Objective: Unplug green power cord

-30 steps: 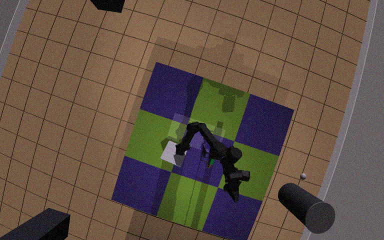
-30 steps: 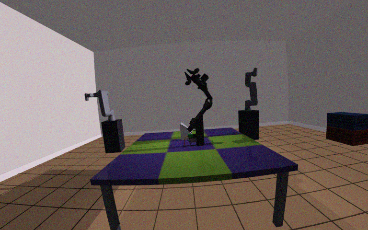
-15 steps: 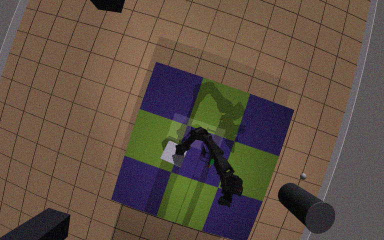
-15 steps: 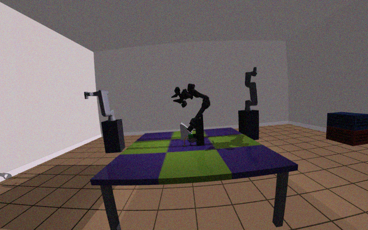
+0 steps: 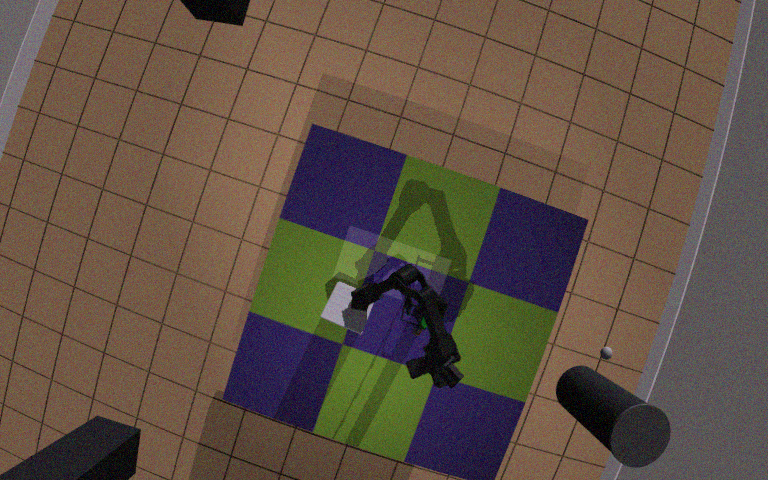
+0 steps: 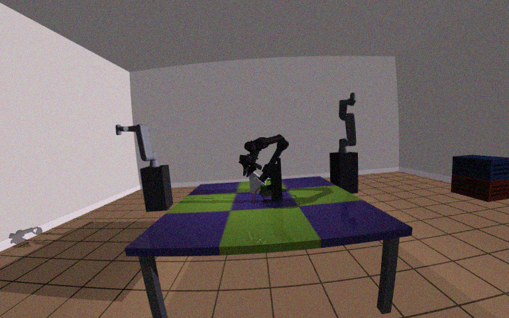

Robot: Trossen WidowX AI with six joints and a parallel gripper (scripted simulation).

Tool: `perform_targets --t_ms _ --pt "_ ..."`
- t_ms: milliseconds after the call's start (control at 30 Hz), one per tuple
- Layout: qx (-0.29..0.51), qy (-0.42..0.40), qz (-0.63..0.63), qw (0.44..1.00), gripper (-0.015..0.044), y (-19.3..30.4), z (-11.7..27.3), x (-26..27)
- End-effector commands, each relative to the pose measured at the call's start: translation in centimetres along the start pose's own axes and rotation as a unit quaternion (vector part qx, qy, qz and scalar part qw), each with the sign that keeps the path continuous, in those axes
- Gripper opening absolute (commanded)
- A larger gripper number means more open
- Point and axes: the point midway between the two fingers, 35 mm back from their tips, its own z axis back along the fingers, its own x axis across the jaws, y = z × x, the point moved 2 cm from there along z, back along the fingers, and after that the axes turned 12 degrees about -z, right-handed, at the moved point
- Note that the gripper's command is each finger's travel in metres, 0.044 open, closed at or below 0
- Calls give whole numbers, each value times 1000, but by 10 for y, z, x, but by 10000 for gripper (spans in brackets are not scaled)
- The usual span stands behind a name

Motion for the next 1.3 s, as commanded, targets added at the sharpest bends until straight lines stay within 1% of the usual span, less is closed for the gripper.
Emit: perform_targets --t_ms 0,100,167,200,533,1267 --pt "108 19 -137 984 160 41 -24 -11" --pt "195 56 -262 944 160 77 -37 -19" --pt "226 75 -313 919 160 91 -40 -22" --pt "230 78 -319 916 160 93 -41 -23" --pt "230 78 -319 916 160 94 -40 -22" --pt "231 78 -319 916 160 123 -25 -6"
